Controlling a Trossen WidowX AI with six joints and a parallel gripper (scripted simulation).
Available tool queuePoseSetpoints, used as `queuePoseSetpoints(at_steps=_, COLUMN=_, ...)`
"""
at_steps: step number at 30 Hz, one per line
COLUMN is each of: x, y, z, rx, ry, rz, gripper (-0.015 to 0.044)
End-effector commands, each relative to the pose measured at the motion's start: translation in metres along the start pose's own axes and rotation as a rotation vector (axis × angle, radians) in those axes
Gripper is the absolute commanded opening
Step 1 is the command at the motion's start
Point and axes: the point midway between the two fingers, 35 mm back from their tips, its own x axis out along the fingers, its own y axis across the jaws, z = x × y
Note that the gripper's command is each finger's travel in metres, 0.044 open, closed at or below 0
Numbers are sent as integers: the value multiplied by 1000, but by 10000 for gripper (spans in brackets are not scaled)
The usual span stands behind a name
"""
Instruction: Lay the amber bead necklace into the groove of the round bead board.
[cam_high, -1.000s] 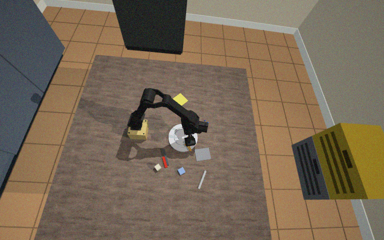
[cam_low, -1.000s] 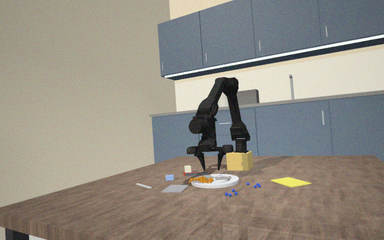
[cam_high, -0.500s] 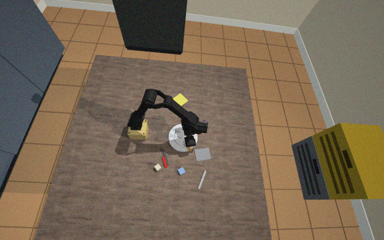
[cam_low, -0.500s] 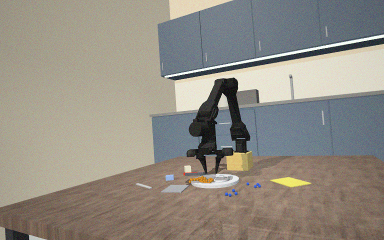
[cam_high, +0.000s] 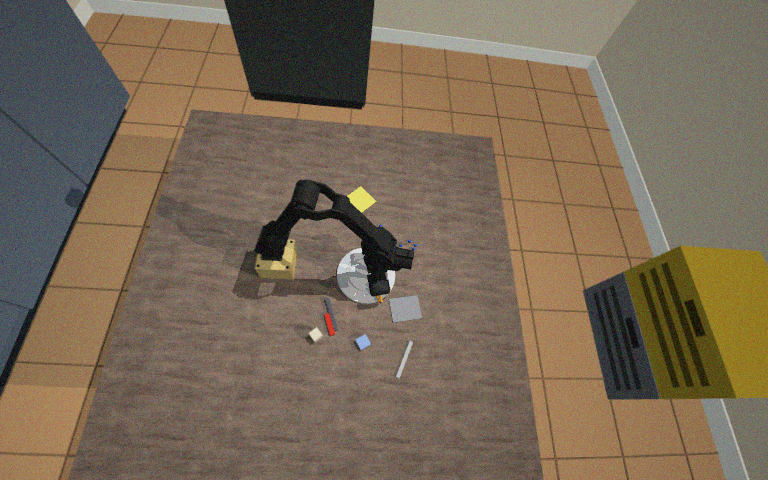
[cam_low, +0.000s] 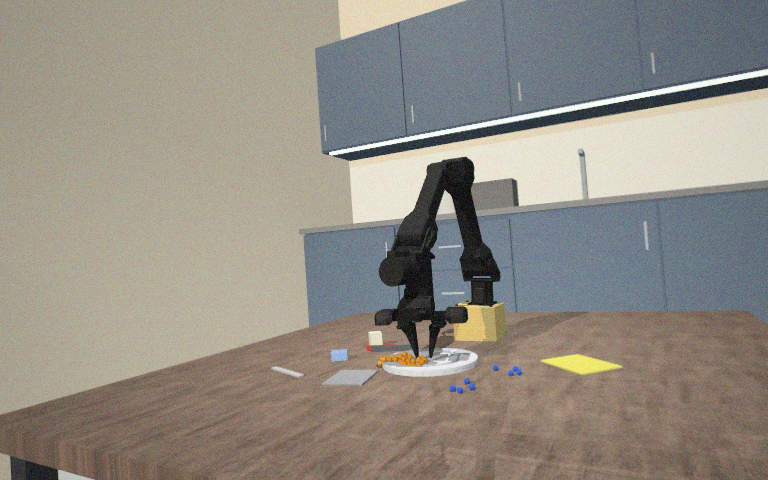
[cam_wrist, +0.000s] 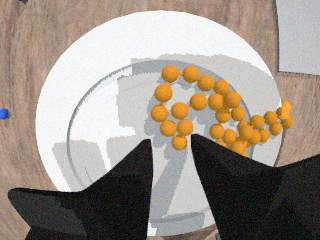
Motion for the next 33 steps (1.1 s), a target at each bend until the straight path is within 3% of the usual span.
queuePoseSetpoints(at_steps=1, x=4, y=1, z=-2, rx=-2, ry=9, rz=1, gripper=120)
queuePoseSetpoints(at_steps=3, x=4, y=1, z=-2, rx=-2, ry=9, rz=1, gripper=120)
queuePoseSetpoints(at_steps=8, x=2, y=0, z=-1, rx=0, ry=3, rz=1, gripper=0)
queuePoseSetpoints(at_steps=33, x=2, y=0, z=-1, rx=0, ry=3, rz=1, gripper=0)
